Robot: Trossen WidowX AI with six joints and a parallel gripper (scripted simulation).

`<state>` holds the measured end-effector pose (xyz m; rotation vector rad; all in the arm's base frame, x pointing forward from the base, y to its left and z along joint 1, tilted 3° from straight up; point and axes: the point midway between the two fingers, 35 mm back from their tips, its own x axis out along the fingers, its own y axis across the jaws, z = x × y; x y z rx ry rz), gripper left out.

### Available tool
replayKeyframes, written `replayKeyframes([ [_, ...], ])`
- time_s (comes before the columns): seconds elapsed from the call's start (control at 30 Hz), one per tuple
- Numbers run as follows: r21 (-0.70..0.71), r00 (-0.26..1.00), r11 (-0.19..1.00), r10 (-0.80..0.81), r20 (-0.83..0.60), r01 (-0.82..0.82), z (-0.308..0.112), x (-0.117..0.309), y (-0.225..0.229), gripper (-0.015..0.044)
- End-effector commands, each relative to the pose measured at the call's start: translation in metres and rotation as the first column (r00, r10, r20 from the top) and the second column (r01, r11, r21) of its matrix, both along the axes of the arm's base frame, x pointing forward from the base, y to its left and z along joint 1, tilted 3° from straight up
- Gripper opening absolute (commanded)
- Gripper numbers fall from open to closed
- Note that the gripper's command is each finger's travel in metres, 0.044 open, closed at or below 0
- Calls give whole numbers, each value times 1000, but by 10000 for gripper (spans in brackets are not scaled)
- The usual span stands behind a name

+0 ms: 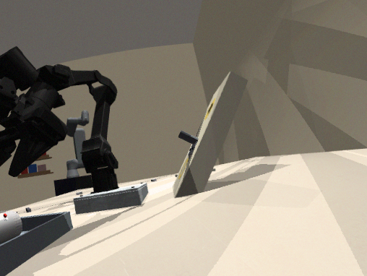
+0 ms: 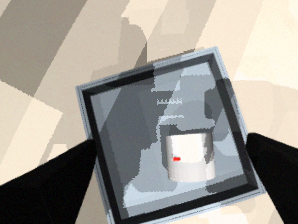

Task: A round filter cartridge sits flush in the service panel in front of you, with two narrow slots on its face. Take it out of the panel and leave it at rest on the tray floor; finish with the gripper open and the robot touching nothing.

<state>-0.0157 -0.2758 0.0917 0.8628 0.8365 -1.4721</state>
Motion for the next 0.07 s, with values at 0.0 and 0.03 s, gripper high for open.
replayKeyframes([
  [0.0,0,1000,1000,0,0,0,0,0,0,440],
  [0.03,0,1000,1000,0,0,0,0,0,0,440],
])
